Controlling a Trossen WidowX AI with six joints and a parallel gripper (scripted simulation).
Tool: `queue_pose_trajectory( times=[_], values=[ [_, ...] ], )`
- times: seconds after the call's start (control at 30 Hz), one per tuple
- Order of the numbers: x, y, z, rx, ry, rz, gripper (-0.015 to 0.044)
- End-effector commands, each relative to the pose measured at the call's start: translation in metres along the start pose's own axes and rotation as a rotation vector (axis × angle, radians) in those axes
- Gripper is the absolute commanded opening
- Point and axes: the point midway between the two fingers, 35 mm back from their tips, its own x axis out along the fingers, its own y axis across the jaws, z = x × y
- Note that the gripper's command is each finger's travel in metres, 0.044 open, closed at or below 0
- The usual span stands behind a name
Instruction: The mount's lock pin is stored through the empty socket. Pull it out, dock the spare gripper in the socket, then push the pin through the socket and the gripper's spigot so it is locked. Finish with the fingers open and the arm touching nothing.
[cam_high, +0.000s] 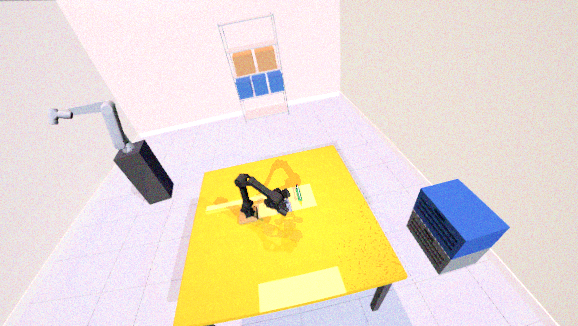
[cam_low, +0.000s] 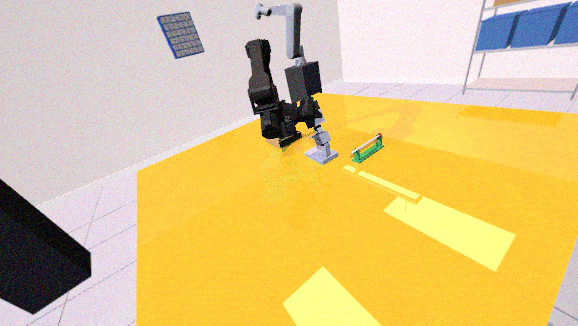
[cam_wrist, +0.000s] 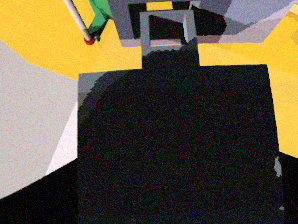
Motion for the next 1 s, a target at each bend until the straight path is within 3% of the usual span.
queue_pose_trajectory(
  times=[0.0, 0.97],
  values=[
    [0.003, 0.002, 0.004, 0.003, 0.005, 0.009, 0.0],
    [0.016, 0.0, 0.026, 0.005, 0.005, 0.005, 0.0]
  ],
)
